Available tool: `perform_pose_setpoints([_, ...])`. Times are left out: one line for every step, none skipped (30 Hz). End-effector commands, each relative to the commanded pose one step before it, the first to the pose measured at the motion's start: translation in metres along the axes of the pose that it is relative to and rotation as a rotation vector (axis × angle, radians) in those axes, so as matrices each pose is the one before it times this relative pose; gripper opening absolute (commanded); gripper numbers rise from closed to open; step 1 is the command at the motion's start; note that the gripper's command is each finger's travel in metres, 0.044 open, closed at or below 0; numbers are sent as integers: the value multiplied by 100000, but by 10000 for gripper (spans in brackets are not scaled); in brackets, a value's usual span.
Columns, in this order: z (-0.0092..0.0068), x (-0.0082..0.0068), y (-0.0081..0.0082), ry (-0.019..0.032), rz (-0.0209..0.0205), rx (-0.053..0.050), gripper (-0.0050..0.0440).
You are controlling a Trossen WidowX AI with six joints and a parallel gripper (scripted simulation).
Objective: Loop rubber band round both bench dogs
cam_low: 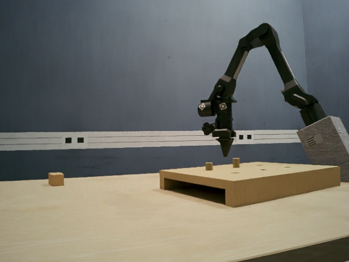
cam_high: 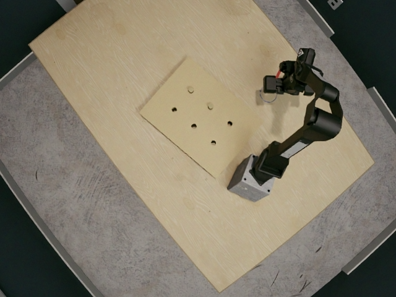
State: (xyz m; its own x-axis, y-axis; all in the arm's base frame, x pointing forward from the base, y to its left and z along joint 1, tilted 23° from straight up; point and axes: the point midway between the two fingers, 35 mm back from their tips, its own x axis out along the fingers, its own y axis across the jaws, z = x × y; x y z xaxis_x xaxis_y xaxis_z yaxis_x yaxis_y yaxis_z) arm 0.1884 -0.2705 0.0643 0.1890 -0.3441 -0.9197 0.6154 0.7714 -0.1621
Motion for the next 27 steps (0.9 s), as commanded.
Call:
perform_pose_setpoints([22, 435, -56, -28, -138, 214, 80])
perform_pose_setpoints([-17, 408, -18, 93, 0, 10, 80])
perform_pose_setpoints([10, 495, -37, 21, -34, -31, 80])
perform_pose_setpoints([7, 606, -22, 7, 15, -76, 80])
perform_pose_setpoints([2, 701, 10, -12, 67, -132, 80])
perform_pose_setpoints([-18, 737, 15, -11, 71, -1, 80])
perform_pose_setpoints([-38, 738, 21, -10, 72, -1, 80])
perform_pose_setpoints([-48, 607, 15, 6, 18, -1, 80])
perform_pose_setpoints([-35, 365, 11, 21, -43, -29, 80])
perform_pose_setpoints([-2, 120, 34, 0, -5, -104, 80])
perform_pose_setpoints([313, -99, -76, -713, -210, 74, 80])
perform_pose_setpoints([29, 20, 0, -59, -7, 31, 80])
perform_pose_setpoints([-2, 47, -7, 11, -30, 16, 80])
perform_pose_setpoints([-2, 70, -5, 5, -11, -2, 80])
perform_pose_setpoints([-2, 97, -5, 2, 2, 0, 80])
perform_pose_setpoints([0, 0, 0, 0, 0, 0, 80])
perform_pose_setpoints([0, 0, 0, 0, 0, 0, 80])
perform_pose_setpoints([-3, 106, -5, 2, 2, 43, 80])
perform_pose_setpoints([-3, 118, -6, 2, 2, 2, 80])
perform_pose_setpoints([-4, 133, -6, 5, -8, 4, 80])
perform_pose_setpoints([-4, 147, -2, 5, -6, 0, 80])
perform_pose_setpoints([-2, 123, 3, 0, 4, -4, 80])
perform_pose_setpoints([0, 75, 7, -3, 9, -6, 80])
perform_pose_setpoints([2, 25, 8, -3, 7, -8, 80])
perform_pose_setpoints([2, 0, 5, -2, 3, -6, 80])
perform_pose_setpoints([0, 0, 1, 1, -3, 0, 80])
perform_pose_setpoints([-1, 20, -3, 4, -11, 1, 80])
